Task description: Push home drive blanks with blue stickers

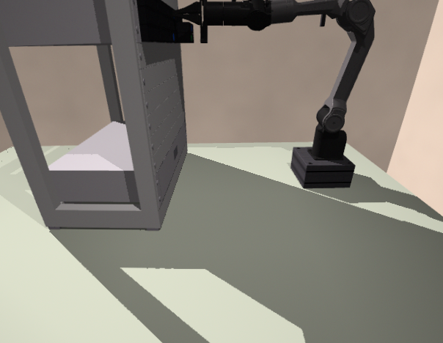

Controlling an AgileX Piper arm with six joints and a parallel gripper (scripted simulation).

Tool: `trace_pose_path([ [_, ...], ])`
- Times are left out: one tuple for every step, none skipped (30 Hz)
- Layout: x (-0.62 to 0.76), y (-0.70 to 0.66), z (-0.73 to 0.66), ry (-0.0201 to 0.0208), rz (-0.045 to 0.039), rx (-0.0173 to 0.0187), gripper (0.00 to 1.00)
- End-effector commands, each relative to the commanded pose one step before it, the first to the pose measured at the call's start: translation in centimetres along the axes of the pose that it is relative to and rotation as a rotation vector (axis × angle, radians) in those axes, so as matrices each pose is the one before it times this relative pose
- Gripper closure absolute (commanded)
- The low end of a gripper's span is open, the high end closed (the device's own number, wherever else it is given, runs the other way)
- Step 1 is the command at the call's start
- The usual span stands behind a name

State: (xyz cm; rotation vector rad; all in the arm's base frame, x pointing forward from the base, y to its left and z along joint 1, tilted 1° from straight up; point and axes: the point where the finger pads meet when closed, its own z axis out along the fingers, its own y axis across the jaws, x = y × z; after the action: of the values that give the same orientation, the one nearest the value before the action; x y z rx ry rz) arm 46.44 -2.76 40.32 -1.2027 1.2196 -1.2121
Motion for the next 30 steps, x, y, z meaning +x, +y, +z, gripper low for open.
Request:
trace_pose_path([
  [0.016, 0.413, 0.354, -0.00038, 0.00099, -0.00853, 1.0],
  [0.0, 0.0, 0.0, 0.0, 0.0, 0.0, 1.0],
  [0.0, 0.0, 0.0, 0.0, 0.0, 0.0, 1.0],
  [0.0, 0.0, 0.0, 0.0, 0.0, 0.0, 1.0],
  [0.0, 0.0, 0.0, 0.0, 0.0, 0.0, 1.0],
  [0.0, 0.0, 0.0, 0.0, 0.0, 0.0, 1.0],
  [0.0, 0.0, 0.0, 0.0, 0.0, 0.0, 1.0],
  [0.0, 0.0, 0.0, 0.0, 0.0, 0.0, 1.0],
  [0.0, 0.0, 0.0, 0.0, 0.0, 0.0, 1.0],
  [0.0, 0.0, 0.0, 0.0, 0.0, 0.0, 1.0],
  [0.0, 0.0, 0.0, 0.0, 0.0, 0.0, 1.0],
  [0.0, 0.0, -0.004, 0.0, 0.0, 0.0, 1.0],
  [0.0, 0.0, -0.028, 0.0, 0.0, 0.0, 1.0],
  [0.0, 0.0, -0.073, 0.0, 0.0, 0.0, 1.0],
  [0.0, 0.001, -0.134, 0.0, 0.0, 0.0, 1.0],
  [-0.001, 0.002, -0.208, 0.0, 0.0, 0.0, 1.0],
  [0.0, 0.001, -0.292, 0.0, 0.0, 0.0, 1.0],
  [0.0, 0.002, -0.382, 0.0, 0.0, 0.0, 1.0],
  [0.0, 0.003, -0.467, 0.0, 0.0, 0.0, 1.0],
  [0.0, 0.0, 0.0, 0.0, 0.0, 0.0, 1.0],
  [0.0, 0.0, 0.0, 0.0, 0.0, 0.0, 1.0],
  [0.0, 0.003, -0.513, 0.0, 0.0, 0.0, 1.0],
  [0.001, 0.002, -0.532, 0.0, 0.0, 0.0, 1.0],
  [0.0, 0.003, -0.551, 0.0, 0.0, 0.0, 1.0],
  [0.0, 0.004, -0.554, 0.0, 0.0, 0.0, 1.0],
  [0.0, 0.004, -0.55, 0.0, 0.0, 0.0, 1.0],
  [0.0, 0.003, -0.538, 0.0, 0.0, 0.0, 1.0],
  [0.0, 0.003, -0.524, -0.00001, 0.0, 0.0, 1.0],
  [0.0, 0.003, -0.509, 0.0, 0.0, 0.0, 1.0],
  [0.0, 0.003, -0.491, 0.0, 0.0, 0.0, 1.0],
])
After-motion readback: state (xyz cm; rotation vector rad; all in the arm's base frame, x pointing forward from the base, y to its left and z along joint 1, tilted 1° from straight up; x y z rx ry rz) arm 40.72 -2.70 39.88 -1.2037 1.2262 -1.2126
